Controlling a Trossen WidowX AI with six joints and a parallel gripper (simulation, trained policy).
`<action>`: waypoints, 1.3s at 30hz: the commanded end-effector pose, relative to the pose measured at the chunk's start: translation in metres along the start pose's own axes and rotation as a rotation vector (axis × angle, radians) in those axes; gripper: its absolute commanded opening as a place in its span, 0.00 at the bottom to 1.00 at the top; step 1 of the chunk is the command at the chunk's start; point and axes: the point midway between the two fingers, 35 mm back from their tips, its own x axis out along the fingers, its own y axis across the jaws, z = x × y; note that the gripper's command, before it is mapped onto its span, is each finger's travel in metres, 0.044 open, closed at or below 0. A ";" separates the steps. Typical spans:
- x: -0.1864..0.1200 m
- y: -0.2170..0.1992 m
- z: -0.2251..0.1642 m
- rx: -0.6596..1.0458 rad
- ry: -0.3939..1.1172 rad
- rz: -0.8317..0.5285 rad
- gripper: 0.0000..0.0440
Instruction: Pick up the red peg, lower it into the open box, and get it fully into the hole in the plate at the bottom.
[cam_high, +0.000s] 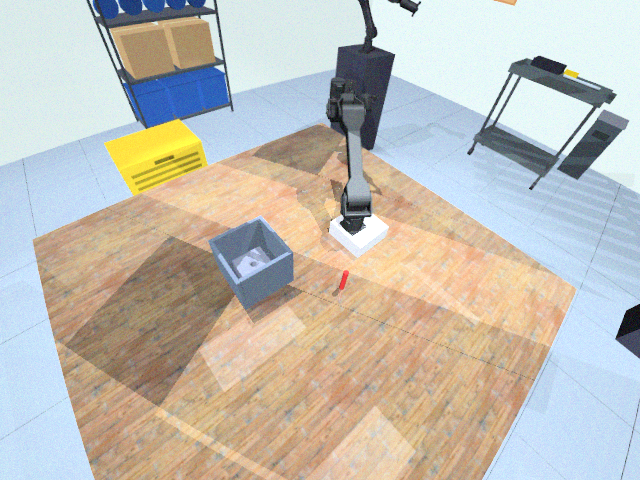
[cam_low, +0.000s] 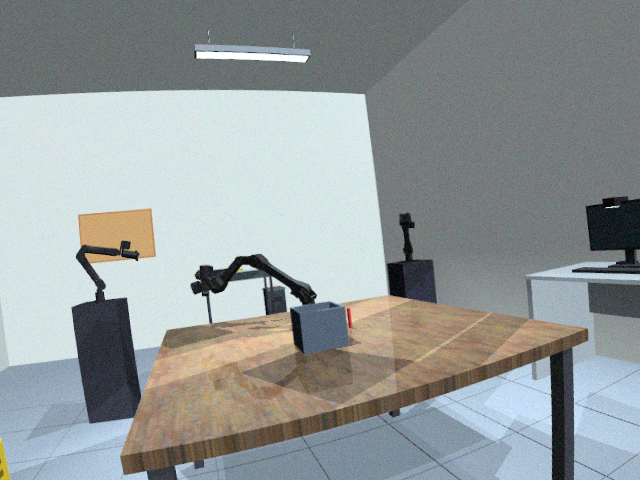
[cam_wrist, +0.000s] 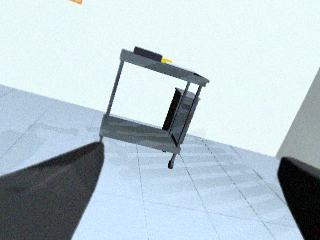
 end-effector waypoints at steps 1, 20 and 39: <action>-0.002 0.001 0.000 -0.001 0.004 -0.002 0.96; -0.149 0.053 0.115 0.329 -0.033 0.293 1.00; -0.318 0.032 0.233 0.716 0.027 0.671 1.00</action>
